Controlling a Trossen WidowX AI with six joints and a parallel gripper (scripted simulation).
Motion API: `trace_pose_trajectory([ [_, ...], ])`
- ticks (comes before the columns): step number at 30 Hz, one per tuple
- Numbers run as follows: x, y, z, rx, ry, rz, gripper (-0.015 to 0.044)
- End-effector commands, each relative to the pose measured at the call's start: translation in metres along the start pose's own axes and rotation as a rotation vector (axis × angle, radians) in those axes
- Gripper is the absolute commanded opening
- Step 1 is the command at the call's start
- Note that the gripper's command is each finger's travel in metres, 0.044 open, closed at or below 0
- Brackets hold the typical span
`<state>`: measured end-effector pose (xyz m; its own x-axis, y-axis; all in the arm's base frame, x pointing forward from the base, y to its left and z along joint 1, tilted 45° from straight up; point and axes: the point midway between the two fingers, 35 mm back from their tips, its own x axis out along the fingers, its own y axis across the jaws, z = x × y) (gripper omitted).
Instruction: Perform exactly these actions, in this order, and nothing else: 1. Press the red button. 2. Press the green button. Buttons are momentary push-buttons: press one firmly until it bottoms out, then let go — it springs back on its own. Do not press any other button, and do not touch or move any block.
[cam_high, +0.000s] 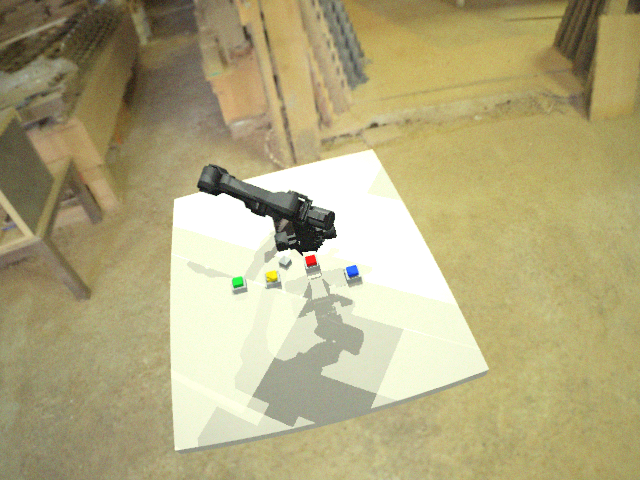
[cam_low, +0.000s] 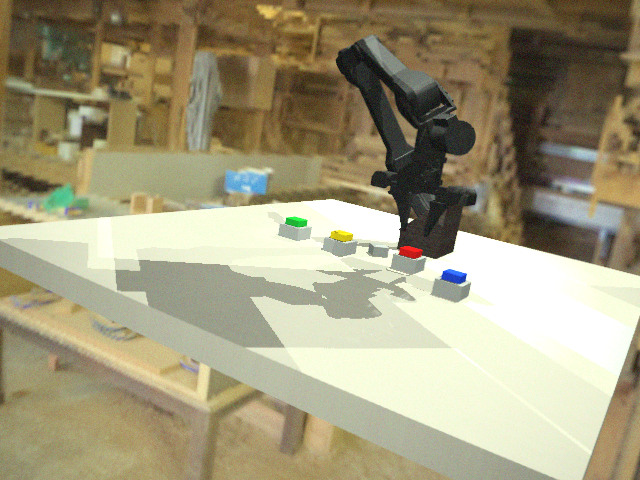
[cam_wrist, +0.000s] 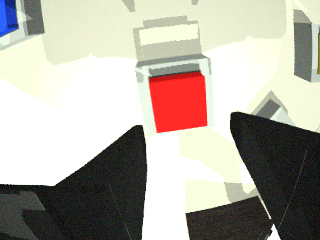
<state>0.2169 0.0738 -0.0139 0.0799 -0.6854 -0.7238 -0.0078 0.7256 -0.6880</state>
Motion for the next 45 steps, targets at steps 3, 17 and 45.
trace_pose_trajectory([
  [3,0.003,0.000,0.000,-0.007,-0.003,-0.005,0.0020],
  [17,0.012,0.000,0.000,-0.007,-0.003,-0.004,0.0020],
  [45,0.037,0.000,0.000,-0.007,-0.003,-0.006,0.0020],
])
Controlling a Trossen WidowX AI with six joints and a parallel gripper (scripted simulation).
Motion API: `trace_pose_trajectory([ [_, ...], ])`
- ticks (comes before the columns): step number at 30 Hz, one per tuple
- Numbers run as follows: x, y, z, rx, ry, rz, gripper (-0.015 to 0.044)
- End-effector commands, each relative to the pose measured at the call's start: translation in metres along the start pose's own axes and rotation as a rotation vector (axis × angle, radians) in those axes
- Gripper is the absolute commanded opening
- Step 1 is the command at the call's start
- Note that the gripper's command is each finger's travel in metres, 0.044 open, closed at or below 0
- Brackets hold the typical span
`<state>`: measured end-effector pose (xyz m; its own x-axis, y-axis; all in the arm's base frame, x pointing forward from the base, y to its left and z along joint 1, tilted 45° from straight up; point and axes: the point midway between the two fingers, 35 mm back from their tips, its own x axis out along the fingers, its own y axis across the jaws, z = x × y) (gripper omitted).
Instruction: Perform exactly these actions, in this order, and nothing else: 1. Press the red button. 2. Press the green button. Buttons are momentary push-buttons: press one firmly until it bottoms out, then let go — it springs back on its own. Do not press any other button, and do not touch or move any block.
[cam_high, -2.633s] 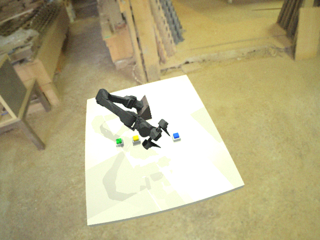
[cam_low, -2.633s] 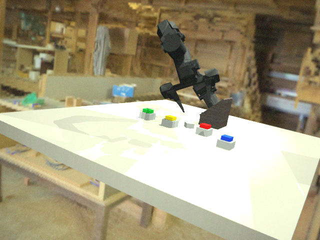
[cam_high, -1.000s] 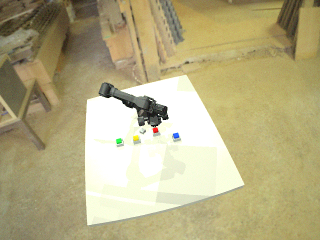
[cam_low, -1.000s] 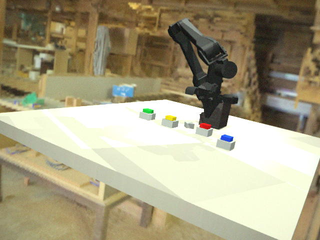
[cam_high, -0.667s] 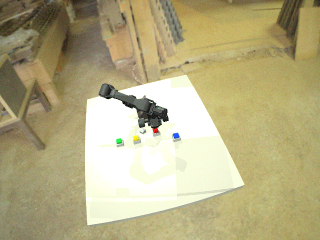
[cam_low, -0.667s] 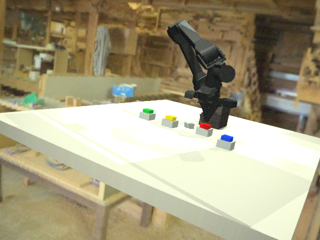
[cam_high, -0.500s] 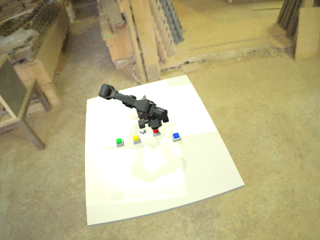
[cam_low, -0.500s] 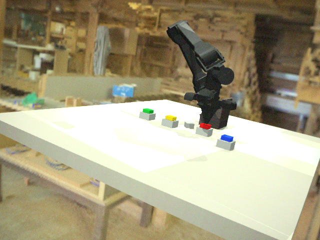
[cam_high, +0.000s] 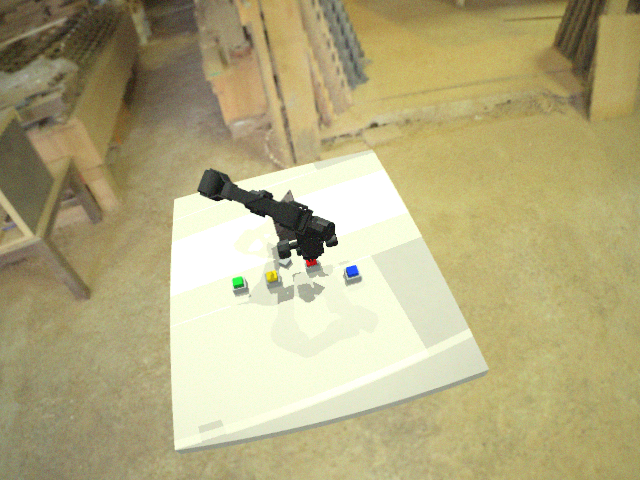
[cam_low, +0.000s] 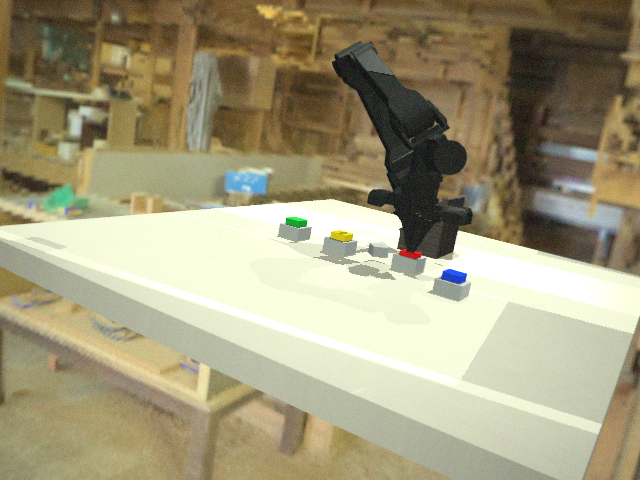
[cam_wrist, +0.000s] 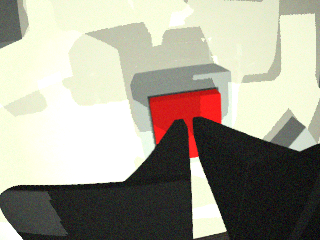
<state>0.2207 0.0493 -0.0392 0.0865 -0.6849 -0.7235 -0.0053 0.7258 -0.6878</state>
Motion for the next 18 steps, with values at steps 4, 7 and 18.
trace_pose_trajectory([
  [4,0.002,0.000,-0.001,-0.009,0.004,-0.006,0.0020],
  [7,0.002,0.000,-0.001,-0.009,0.004,-0.006,0.0020],
  [18,-0.042,0.001,0.000,-0.010,0.004,-0.003,0.0020],
])
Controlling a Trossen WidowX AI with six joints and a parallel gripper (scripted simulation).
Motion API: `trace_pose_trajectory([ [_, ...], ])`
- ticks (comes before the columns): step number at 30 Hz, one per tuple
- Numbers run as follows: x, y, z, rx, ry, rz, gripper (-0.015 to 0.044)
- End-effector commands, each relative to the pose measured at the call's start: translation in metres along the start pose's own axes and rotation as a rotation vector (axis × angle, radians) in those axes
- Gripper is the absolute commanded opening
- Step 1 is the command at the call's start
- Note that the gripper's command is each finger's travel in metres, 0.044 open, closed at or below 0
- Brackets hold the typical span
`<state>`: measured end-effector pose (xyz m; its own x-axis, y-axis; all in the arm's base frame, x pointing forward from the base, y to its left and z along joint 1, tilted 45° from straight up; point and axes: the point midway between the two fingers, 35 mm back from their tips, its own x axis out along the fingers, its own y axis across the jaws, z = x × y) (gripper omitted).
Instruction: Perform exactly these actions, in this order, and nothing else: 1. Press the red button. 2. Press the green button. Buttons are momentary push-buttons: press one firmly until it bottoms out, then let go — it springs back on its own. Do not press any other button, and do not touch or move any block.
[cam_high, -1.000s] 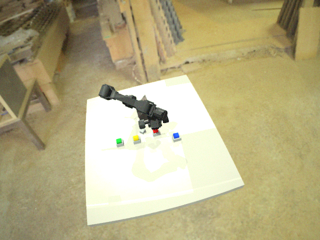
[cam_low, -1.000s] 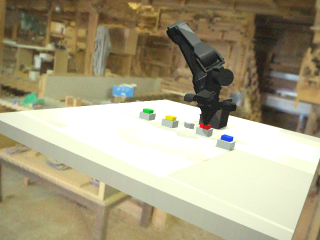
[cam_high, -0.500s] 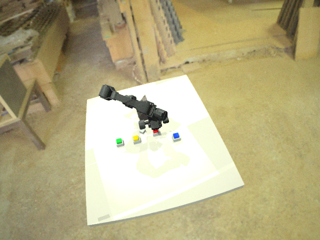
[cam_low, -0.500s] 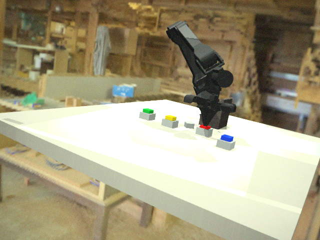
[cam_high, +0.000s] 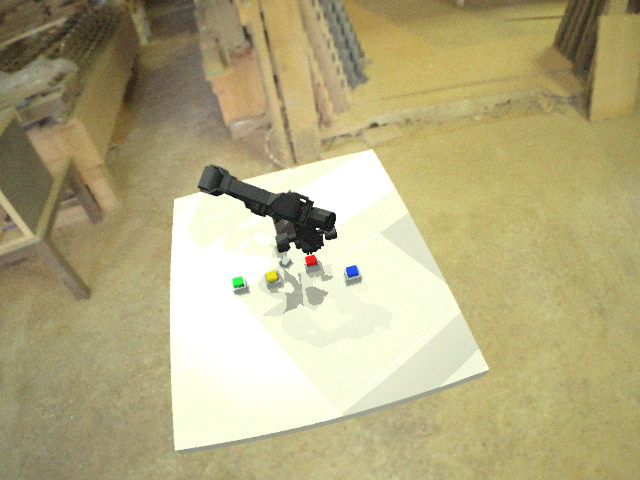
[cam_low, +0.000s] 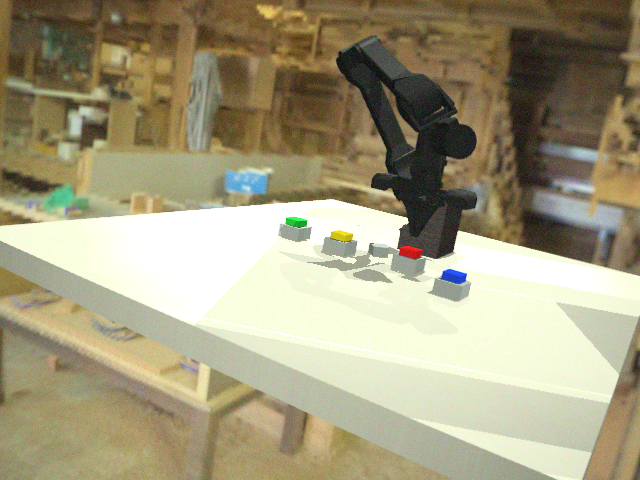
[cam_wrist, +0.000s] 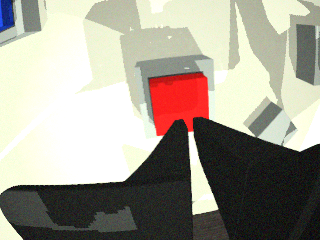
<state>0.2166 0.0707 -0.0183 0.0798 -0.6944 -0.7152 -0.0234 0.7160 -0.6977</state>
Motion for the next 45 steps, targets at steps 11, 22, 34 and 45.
trace_pose_trajectory([
  [11,-0.066,-0.026,0.014,0.003,-0.001,0.028,0.0020],
  [22,-0.063,-0.230,0.021,0.006,-0.007,0.013,0.0020],
  [34,-0.020,-0.252,0.013,0.010,-0.004,-0.001,0.0020],
  [45,0.005,-0.253,0.012,0.011,-0.004,-0.005,0.0020],
])
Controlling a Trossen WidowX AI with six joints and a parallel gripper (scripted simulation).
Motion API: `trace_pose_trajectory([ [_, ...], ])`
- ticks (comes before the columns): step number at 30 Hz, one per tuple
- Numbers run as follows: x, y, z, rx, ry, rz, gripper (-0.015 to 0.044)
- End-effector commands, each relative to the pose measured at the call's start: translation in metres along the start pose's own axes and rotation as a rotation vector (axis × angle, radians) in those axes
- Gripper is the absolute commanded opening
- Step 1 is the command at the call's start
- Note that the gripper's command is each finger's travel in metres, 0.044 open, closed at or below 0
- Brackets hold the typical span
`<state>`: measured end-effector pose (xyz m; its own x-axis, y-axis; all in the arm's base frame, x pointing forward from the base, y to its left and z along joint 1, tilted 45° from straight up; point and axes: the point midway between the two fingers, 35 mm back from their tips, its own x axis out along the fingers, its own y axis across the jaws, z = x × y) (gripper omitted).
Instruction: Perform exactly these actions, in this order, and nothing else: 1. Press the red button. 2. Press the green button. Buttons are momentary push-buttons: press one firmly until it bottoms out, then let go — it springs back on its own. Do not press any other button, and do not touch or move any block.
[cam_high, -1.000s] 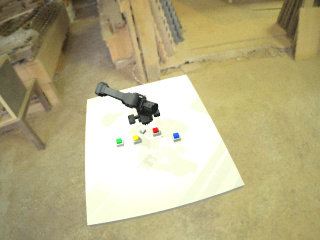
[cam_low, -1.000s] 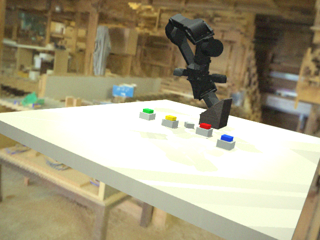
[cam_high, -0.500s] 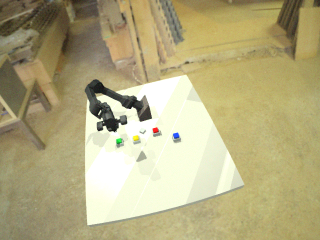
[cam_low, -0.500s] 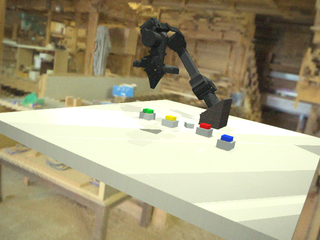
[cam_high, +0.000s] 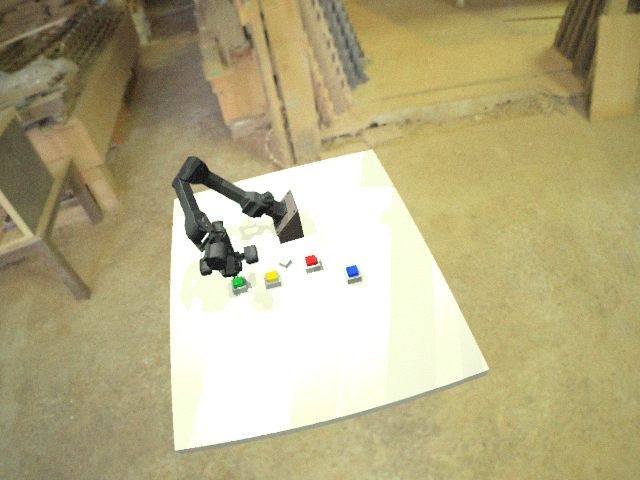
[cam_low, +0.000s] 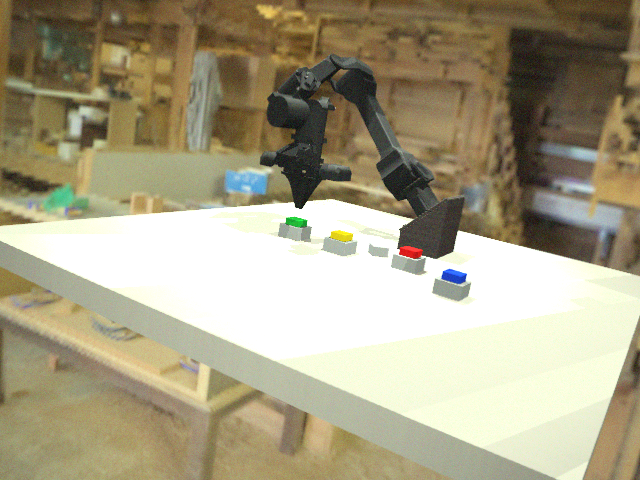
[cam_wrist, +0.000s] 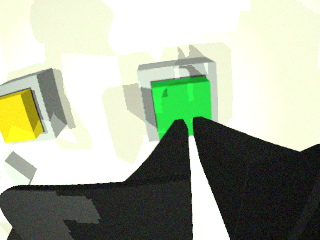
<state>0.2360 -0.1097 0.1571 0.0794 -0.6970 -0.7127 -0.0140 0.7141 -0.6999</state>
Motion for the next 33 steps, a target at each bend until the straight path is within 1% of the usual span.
trace_pose_trajectory([
  [1,0.005,-0.001,-0.001,0.001,-0.005,-0.002,0.0020],
  [17,0.030,-0.002,-0.001,0.001,-0.005,-0.004,0.0020],
  [33,0.031,-0.002,-0.002,0.001,-0.005,-0.004,0.0020],
])
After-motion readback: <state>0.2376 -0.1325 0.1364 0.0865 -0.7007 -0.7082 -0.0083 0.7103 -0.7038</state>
